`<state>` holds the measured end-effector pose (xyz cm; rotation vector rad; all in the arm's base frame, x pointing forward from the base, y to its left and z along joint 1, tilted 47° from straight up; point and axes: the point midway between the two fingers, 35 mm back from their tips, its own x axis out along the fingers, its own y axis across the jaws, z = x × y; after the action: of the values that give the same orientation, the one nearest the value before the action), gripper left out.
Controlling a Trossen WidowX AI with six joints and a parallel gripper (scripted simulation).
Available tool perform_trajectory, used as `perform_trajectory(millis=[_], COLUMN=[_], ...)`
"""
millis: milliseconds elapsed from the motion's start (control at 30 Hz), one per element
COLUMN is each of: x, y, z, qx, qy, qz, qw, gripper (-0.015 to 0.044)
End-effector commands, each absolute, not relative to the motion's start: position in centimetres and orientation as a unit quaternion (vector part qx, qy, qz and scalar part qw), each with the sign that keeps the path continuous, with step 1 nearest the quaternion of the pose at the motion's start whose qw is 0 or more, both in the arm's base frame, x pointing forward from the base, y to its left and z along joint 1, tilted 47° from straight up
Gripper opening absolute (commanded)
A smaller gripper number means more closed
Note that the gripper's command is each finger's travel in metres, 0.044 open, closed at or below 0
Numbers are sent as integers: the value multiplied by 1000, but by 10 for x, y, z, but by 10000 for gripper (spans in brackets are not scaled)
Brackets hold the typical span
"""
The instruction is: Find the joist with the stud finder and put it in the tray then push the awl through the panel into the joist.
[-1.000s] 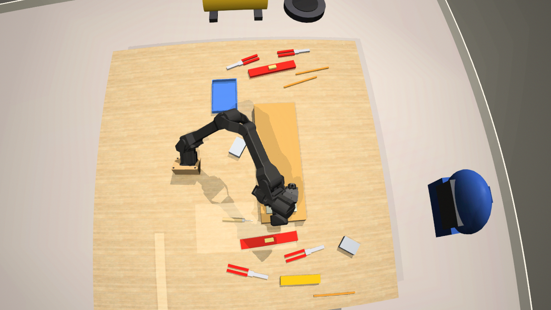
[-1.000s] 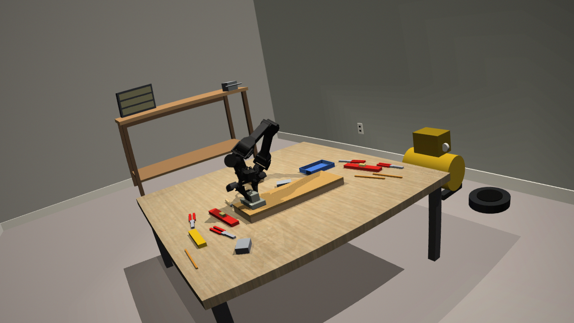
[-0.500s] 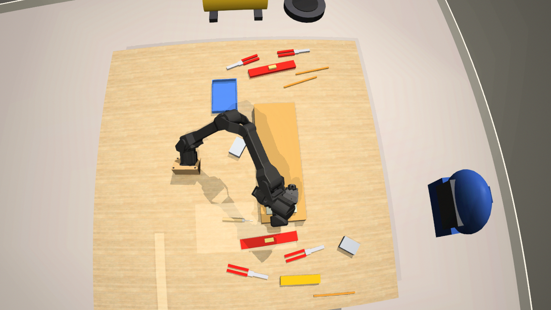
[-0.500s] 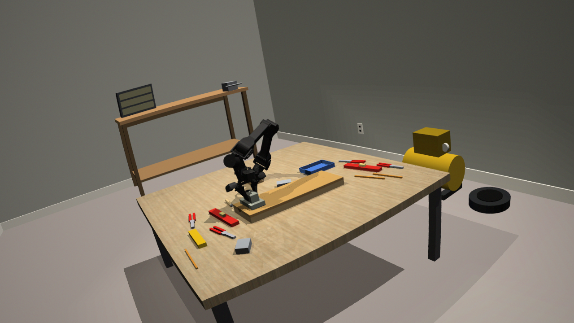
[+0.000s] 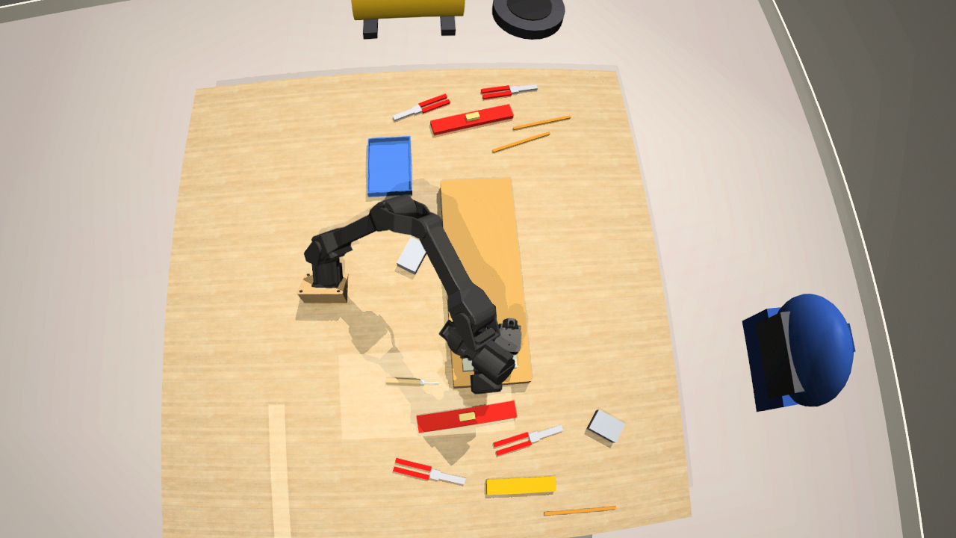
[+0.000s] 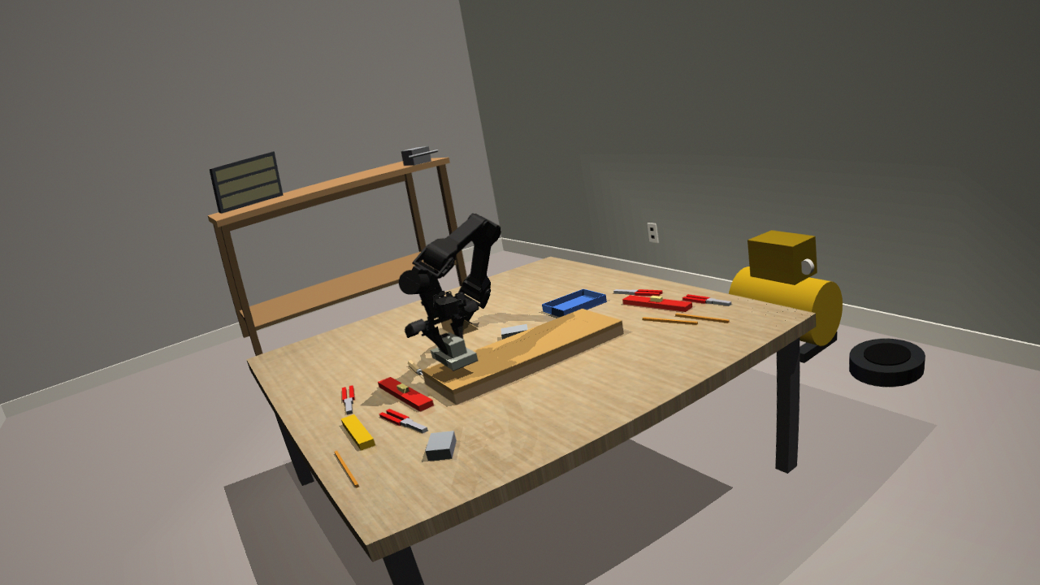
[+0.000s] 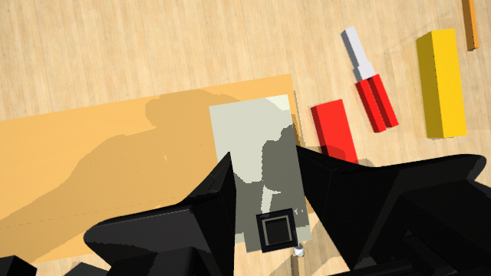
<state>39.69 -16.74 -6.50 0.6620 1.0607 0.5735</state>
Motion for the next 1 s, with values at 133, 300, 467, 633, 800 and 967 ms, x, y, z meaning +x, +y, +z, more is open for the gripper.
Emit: perform_trajectory(millis=[133,300,467,633,800,967], x=[399,397,396,398,406,413], y=[-199,-213,-219,-215,-194,-169], z=[-40,-26,-18,-13,12,40], qx=[299,298,298,293,268,240], qy=[484,484,484,482,473,461], qz=[259,259,259,264,288,315], qw=[781,781,781,782,789,794], gripper=[0,0,0,0,0,0])
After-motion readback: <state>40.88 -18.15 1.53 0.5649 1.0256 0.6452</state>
